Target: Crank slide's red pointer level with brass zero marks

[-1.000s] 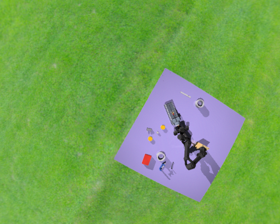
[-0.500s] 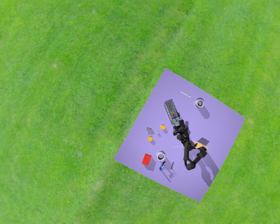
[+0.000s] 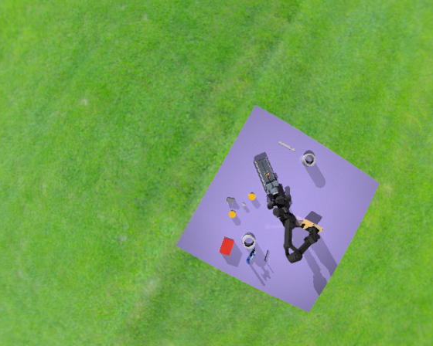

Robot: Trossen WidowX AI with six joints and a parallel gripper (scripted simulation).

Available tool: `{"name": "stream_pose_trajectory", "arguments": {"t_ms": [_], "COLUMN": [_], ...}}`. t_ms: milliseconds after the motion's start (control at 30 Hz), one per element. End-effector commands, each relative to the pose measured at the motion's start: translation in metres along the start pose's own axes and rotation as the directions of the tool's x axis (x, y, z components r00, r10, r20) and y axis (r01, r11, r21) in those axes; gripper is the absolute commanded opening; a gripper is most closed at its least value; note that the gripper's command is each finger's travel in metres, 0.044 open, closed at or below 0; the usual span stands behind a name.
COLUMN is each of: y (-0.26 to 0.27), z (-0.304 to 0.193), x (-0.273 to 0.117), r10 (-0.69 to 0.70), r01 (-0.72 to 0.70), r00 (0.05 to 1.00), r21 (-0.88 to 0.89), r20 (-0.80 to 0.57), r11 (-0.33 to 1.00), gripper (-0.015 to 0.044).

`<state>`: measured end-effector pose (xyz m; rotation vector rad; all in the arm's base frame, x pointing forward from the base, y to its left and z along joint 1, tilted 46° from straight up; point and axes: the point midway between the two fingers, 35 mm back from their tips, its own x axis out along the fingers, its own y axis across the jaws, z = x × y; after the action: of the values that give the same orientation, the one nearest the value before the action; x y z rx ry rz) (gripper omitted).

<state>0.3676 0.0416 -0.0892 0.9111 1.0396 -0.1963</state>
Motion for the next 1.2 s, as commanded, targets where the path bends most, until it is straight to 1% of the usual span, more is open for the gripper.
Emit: {"name": "stream_pose_trajectory", "arguments": {"t_ms": [0, 1167], "y": [0.0092, 0.0137], "z": [-0.0013, -0.0007], "x": [0.001, 0.0003], "r10": [0.02, 0.02], "r01": [-0.02, -0.02], "r00": [1.0, 1.0], "r21": [-0.013, -0.013], "r20": [-0.004, -0.004], "r11": [1.0, 1.0], "gripper": [0.0, 0.0]}}
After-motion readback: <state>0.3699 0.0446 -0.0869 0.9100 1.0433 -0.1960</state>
